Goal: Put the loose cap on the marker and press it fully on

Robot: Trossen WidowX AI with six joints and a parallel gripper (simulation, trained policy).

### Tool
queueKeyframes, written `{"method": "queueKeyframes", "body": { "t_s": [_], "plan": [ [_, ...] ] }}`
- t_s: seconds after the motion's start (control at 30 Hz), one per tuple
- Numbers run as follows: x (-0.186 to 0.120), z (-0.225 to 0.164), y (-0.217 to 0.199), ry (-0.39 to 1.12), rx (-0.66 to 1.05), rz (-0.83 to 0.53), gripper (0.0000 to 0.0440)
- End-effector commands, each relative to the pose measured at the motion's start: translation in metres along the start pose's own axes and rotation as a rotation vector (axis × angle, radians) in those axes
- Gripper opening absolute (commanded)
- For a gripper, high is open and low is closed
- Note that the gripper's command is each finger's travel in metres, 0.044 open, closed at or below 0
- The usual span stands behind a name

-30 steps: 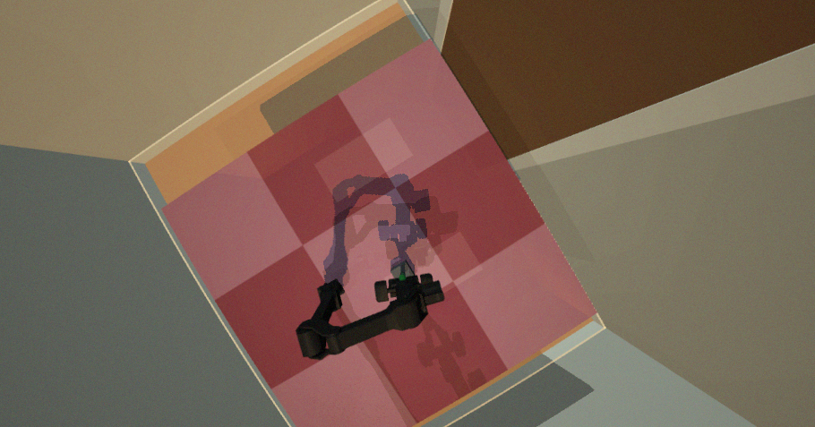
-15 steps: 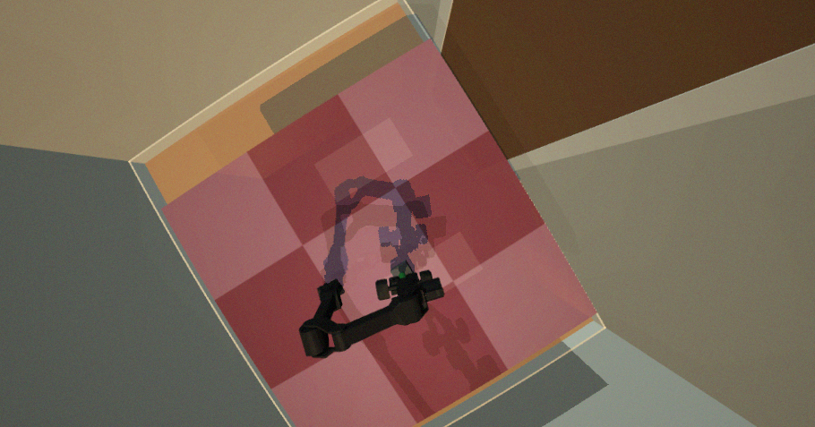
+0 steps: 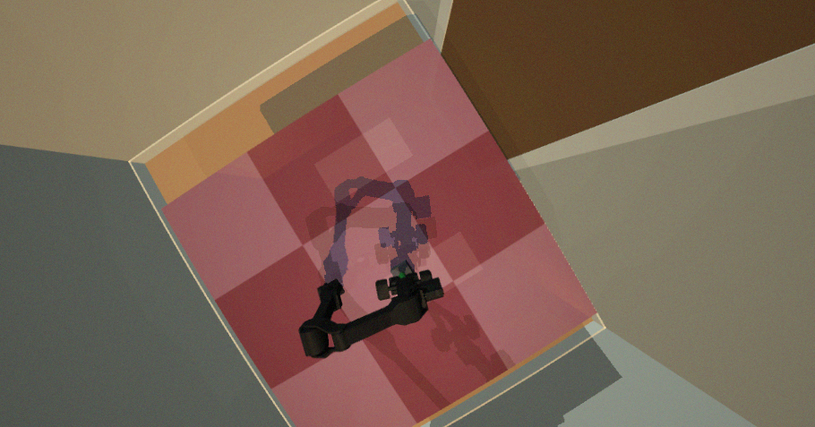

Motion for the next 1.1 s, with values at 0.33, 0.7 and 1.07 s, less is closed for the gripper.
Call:
{"method": "queueKeyframes", "body": {
  "t_s": [0.33, 0.7, 1.07],
  "plan": [
    [0.0238, 0.0029, -0.0057, -0.004, -0.033, -0.063, 0.0087],
    [0.0263, 0.0065, -0.0056, -0.021, -0.055, -0.058, 0.0103],
    [0.0268, 0.0076, -0.0055, -0.025, -0.063, -0.057, 0.0118]
  ]
}}
Point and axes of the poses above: the point midway between the two fingers, 35 mm back from their tips, its own x axis out along the fingers, its own y axis across the jaws, z = x × y, the point moved 4 cm from there along -x, back along the fingers, and after that the axes turned 10 degrees about -x, right-handed, at the moved point
